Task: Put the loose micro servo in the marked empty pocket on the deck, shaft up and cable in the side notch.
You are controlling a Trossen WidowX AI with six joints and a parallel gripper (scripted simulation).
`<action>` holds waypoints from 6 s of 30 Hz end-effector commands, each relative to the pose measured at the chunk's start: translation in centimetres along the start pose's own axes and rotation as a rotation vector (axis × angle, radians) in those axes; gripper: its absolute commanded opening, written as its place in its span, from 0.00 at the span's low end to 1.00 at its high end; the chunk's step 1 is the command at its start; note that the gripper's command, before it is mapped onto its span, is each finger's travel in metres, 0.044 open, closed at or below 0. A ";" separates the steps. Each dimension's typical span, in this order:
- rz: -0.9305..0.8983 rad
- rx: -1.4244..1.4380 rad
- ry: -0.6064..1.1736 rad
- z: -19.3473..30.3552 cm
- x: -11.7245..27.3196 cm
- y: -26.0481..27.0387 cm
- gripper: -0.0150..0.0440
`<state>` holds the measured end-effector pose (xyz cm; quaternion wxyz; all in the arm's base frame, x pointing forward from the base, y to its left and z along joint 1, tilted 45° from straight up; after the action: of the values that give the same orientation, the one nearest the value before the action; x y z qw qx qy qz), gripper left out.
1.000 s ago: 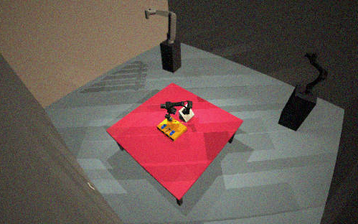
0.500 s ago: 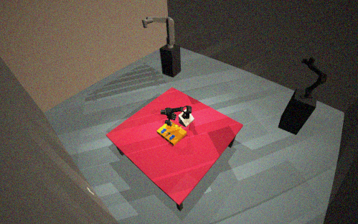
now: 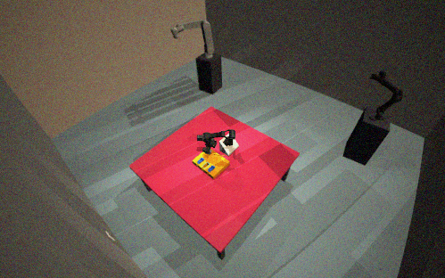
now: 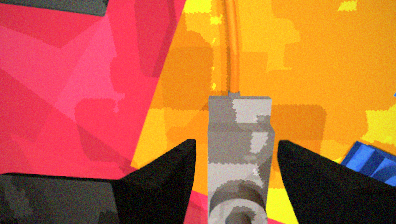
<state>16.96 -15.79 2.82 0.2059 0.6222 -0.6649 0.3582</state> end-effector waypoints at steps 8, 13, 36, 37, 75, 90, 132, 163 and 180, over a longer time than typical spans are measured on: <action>0.004 -0.006 -0.001 0.0 0.5 0.0 0.28; 0.003 -0.007 -0.001 -0.4 2.8 0.2 0.25; 0.005 -0.005 0.000 1.3 3.0 -3.4 0.25; 0.005 -0.005 0.000 1.1 3.0 -3.4 0.25; 0.004 -0.572 -0.006 -6.4 3.0 -5.9 0.25; 0.002 -1.090 -0.007 -6.4 3.0 -5.9 0.25; 0.001 -1.970 -0.010 -5.4 3.1 -9.1 0.25; 0.003 -1.967 -0.013 -3.2 2.2 -16.4 0.25; 0.003 -1.967 -0.014 -3.2 1.1 -16.4 0.25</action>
<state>32.23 -13.66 9.37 0.6291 0.1762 -0.6689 -0.3545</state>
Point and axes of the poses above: the point midway between the two fingers, 35 mm back from their tips, its own x axis back along the fingers, its own y axis across the jaws, z = x × y, the point moved 8 cm from there along x, back along the fingers, and after that the axes turned 5 degrees about -x, right-handed, at the moved point
